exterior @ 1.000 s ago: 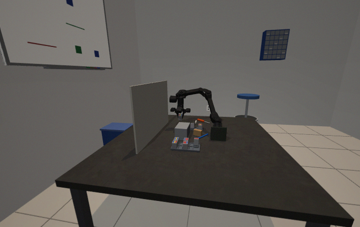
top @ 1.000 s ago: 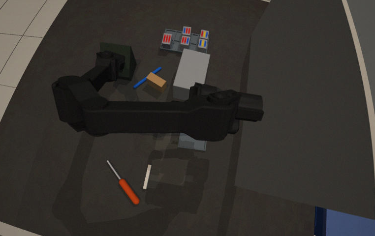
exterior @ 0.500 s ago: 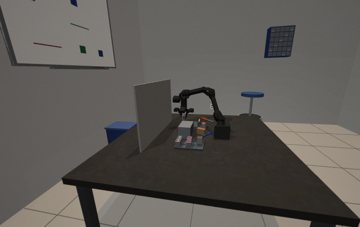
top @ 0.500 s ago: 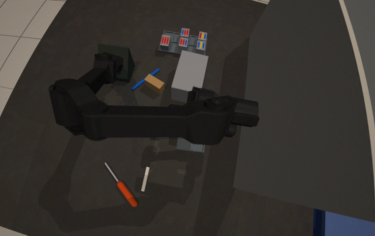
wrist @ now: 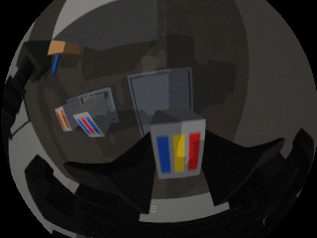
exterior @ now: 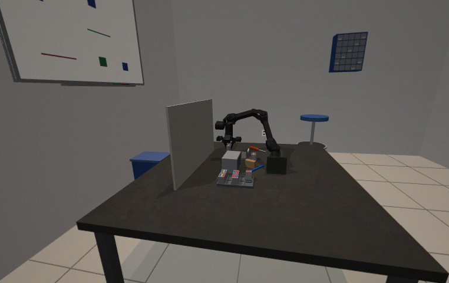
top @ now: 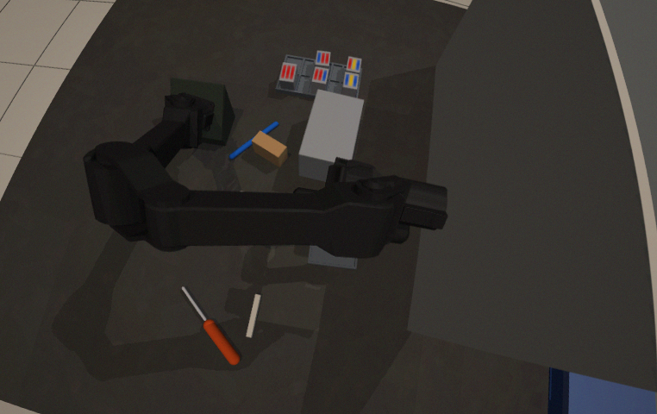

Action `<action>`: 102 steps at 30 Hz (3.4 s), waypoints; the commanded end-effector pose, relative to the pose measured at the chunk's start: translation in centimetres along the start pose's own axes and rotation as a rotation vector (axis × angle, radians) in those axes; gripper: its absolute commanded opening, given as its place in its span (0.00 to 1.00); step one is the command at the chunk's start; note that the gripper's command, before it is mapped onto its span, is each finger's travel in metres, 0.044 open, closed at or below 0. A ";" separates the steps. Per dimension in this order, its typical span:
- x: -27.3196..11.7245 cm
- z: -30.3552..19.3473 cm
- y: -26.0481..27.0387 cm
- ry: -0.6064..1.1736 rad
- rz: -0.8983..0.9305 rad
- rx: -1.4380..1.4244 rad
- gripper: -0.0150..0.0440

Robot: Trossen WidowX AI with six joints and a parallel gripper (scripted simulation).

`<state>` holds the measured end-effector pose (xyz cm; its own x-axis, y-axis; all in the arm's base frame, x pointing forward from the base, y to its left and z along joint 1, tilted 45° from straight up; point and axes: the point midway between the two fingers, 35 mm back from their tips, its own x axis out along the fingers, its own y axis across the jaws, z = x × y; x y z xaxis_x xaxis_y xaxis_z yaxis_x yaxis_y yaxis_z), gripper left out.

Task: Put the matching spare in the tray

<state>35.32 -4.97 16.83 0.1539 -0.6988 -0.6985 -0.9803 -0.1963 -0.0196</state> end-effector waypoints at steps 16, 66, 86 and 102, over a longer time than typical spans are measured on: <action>1.7 0.2 0.3 -0.006 0.009 -0.010 0.25; 4.7 -0.2 0.7 -0.001 0.012 0.000 0.65; -6.0 0.0 0.7 -0.011 0.018 -0.012 1.00; -5.8 0.2 0.5 -0.009 0.001 -0.020 1.00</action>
<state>33.98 -0.86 20.81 0.1528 -0.6927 -0.7048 -0.9785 -0.2060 -0.0096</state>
